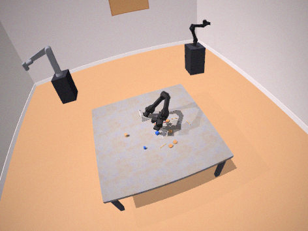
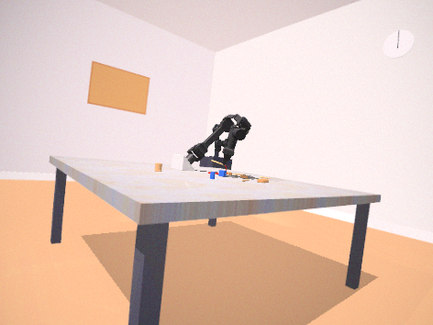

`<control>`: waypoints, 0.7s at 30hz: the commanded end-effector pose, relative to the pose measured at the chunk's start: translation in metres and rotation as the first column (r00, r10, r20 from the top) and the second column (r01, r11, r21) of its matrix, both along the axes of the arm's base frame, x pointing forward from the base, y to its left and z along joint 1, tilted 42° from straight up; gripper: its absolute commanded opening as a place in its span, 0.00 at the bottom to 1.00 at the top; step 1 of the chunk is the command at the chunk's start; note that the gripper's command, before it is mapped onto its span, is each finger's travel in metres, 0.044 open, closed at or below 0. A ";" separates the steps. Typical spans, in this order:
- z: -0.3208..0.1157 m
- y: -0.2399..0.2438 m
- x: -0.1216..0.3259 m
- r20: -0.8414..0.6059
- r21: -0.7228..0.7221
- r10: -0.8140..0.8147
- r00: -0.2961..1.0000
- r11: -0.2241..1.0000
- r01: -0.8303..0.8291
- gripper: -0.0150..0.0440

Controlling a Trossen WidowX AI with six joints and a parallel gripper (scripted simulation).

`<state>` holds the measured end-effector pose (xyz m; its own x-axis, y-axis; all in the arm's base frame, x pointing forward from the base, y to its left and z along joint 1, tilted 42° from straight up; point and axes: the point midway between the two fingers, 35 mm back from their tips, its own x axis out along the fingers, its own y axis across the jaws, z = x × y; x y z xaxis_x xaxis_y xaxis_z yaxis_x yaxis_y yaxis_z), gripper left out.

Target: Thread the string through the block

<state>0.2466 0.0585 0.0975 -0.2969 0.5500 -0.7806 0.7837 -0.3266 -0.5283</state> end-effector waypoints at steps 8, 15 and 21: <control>0.008 0.008 -0.009 -0.092 -0.067 -0.108 0.990 0.992 0.102 0.25; 0.014 0.013 -0.014 -0.145 -0.115 -0.182 0.972 0.979 0.166 0.25; 0.018 0.017 -0.019 -0.187 -0.159 -0.246 0.951 0.963 0.218 0.25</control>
<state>0.2306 0.0744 0.1133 -0.3290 0.5237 -0.7858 0.5876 -0.5378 -0.6045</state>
